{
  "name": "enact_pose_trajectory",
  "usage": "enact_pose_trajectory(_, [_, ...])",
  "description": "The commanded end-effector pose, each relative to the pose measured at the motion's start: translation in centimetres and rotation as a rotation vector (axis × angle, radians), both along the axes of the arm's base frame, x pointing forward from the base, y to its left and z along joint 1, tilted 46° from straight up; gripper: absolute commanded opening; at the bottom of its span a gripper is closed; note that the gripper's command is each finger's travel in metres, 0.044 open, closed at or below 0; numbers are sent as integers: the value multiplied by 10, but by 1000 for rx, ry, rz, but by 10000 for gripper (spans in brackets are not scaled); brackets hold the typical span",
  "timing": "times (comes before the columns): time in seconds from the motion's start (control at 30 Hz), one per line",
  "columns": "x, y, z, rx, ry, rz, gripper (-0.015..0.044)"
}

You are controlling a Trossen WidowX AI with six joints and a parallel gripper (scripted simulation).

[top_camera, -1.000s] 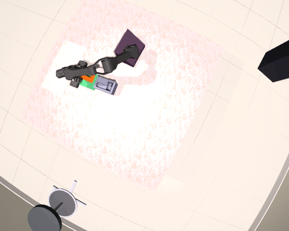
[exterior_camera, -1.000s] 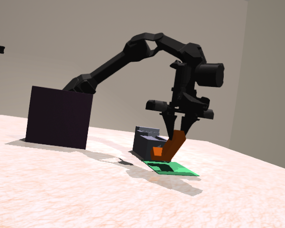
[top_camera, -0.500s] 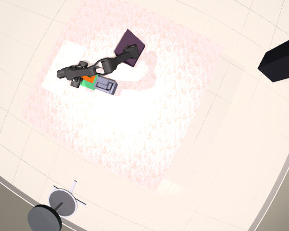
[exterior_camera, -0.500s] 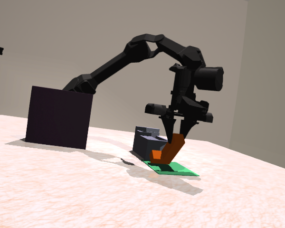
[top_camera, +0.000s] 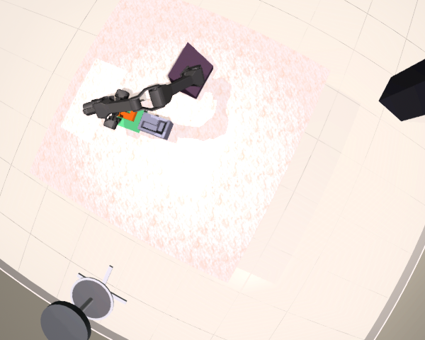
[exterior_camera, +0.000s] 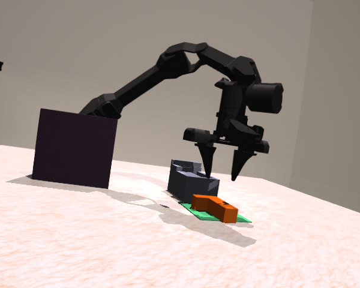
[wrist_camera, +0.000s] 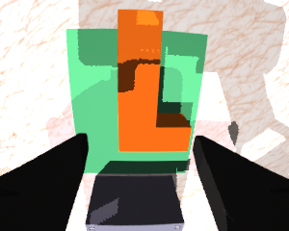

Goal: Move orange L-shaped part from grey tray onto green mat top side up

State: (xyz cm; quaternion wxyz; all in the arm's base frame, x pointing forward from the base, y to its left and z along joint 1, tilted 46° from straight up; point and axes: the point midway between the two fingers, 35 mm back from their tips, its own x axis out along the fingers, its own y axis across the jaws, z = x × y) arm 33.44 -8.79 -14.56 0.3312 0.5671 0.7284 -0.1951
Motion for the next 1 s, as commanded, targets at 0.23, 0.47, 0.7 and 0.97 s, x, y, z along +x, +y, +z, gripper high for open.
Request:
enact_pose_trajectory(0.23, [10, -59, 57, -10, -11, -9, 400])
enact_pose_trajectory(0.47, [11, -57, 51, -12, -14, -21, 400])
enact_pose_trajectory(0.7, [11, -57, 51, -12, -14, -21, 400])
enact_pose_trajectory(0.97, [11, -57, 51, -12, -14, -21, 400])
